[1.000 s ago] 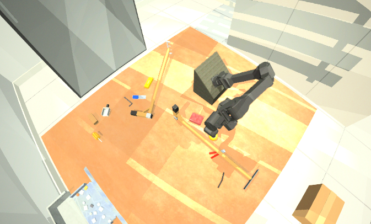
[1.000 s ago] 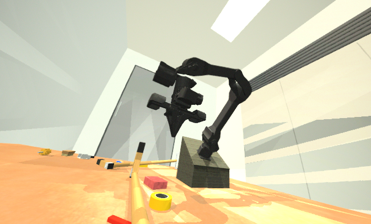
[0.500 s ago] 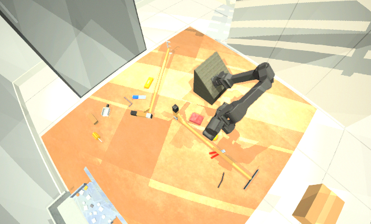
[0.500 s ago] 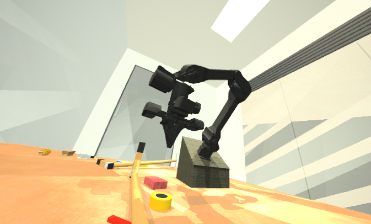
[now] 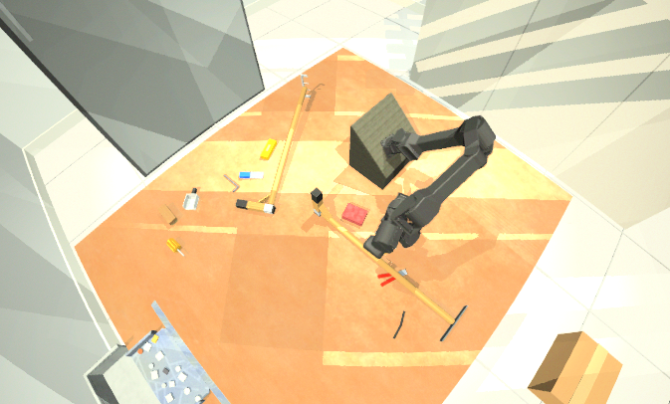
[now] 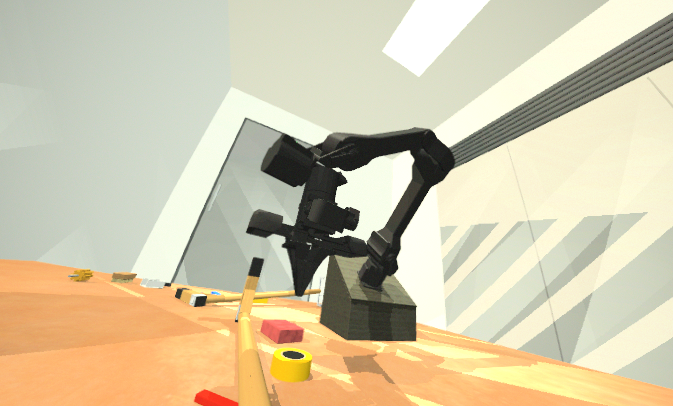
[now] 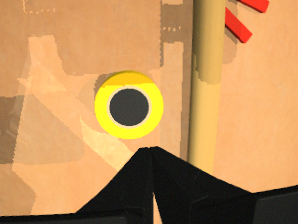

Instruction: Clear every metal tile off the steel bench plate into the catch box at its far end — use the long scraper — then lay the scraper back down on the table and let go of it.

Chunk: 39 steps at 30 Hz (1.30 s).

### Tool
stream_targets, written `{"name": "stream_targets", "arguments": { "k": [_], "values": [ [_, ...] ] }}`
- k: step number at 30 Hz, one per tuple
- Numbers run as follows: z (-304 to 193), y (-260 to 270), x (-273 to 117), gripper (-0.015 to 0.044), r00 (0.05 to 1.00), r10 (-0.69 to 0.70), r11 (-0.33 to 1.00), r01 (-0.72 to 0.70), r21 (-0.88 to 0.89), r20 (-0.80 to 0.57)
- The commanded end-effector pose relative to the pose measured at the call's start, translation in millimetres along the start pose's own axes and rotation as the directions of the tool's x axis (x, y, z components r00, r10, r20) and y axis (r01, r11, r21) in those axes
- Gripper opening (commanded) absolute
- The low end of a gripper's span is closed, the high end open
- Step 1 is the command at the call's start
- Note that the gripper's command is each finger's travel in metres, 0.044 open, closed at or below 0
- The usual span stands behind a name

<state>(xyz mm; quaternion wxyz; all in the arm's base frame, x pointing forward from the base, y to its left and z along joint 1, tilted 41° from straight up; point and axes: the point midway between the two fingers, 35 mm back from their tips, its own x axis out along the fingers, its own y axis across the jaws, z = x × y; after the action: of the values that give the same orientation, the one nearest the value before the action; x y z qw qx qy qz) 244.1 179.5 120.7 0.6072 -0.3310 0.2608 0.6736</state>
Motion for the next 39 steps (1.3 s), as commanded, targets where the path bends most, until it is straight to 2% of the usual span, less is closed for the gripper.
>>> {"name": "stream_targets", "arguments": {
  "k": [1,28,39],
  "values": [
    [-2,0,12,0.0,1.0,0.006,1.0,-0.006,0.014,-0.005],
    [2,13,79,0.0,1.0,0.007,0.999,-0.008,0.043,0.013],
    [4,6,80,0.0,1.0,0.007,0.999,-0.007,0.043,0.013]
  ]
}}
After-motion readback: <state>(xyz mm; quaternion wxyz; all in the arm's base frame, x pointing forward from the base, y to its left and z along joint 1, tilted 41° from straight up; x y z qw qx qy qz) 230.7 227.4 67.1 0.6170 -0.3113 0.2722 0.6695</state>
